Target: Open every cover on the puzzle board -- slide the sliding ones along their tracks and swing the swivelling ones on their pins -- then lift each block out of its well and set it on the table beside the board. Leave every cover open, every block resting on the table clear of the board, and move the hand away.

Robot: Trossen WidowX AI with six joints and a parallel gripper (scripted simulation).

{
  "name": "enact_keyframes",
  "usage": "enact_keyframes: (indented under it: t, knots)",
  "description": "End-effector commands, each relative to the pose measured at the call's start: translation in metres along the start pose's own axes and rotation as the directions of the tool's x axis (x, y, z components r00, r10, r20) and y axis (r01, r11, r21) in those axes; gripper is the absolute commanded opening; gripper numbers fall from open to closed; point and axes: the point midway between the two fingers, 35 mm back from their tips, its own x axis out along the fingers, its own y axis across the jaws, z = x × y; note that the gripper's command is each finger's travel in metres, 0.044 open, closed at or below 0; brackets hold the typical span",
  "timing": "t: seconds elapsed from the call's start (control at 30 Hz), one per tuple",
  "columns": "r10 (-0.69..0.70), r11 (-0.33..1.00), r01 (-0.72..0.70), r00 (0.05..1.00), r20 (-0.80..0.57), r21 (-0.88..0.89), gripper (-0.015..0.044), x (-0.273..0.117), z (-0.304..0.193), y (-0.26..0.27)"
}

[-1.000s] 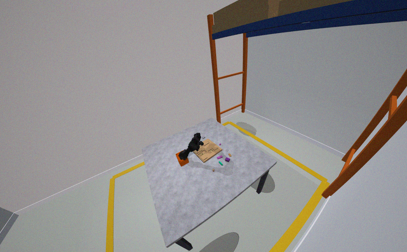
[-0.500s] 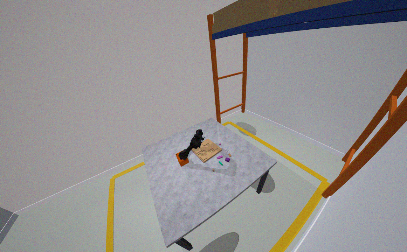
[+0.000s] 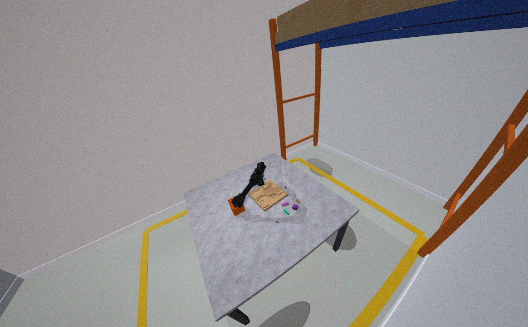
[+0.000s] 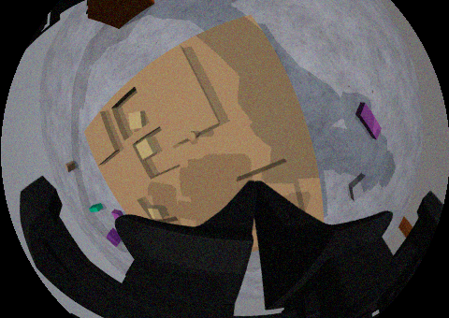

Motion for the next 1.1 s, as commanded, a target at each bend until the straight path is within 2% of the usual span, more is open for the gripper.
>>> enact_keyframes:
  t: [0.0, 0.2, 1.07]
  knots:
    - [0.001, 0.979, 0.000, 1.000, 0.006, -0.202, 0.0000, 0.002, -0.006, -0.023]
    - [-0.001, 0.901, 0.003, 1.000, 0.006, -0.433, 0.0000, 0.005, -0.013, -0.049]
    - [-0.001, 0.898, 0.003, 1.000, 0.006, -0.439, 0.0000, 0.005, -0.014, -0.050]
